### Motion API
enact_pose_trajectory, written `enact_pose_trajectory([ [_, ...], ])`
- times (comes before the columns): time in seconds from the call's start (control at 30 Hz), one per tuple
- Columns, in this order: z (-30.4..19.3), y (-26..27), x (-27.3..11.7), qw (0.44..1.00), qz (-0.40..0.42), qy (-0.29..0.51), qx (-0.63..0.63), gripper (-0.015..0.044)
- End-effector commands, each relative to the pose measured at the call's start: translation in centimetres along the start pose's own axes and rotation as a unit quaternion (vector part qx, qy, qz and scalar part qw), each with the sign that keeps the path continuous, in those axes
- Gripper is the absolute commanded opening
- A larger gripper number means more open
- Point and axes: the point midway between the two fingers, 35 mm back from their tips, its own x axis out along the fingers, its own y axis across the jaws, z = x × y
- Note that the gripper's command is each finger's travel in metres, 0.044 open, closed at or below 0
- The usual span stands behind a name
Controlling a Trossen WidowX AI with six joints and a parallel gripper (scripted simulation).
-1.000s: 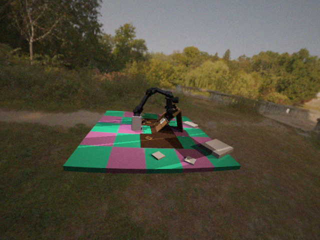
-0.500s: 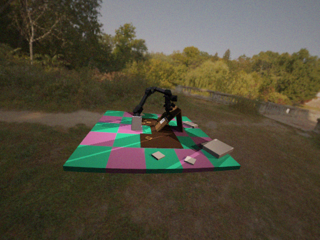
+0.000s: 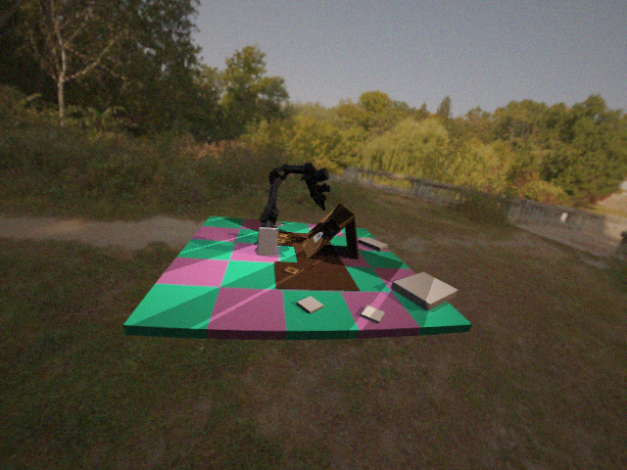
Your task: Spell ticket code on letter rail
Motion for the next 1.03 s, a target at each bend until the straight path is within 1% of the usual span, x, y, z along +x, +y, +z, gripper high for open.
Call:
enact_pose_trajectory([
  [0.0,-1.4,1.2,-2.8,0.997,0.002,-0.077,0.003,0.0341],
  [0.07,-2.2,1.9,-4.3,0.993,0.0,-0.12,0.0,0.0394],
  [0.13,-2.8,2.3,-5.1,0.989,-0.002,-0.147,-0.003,0.044],
  [1.0,-2.8,2.3,-5.2,0.989,-0.003,-0.151,-0.004,0.044],
])
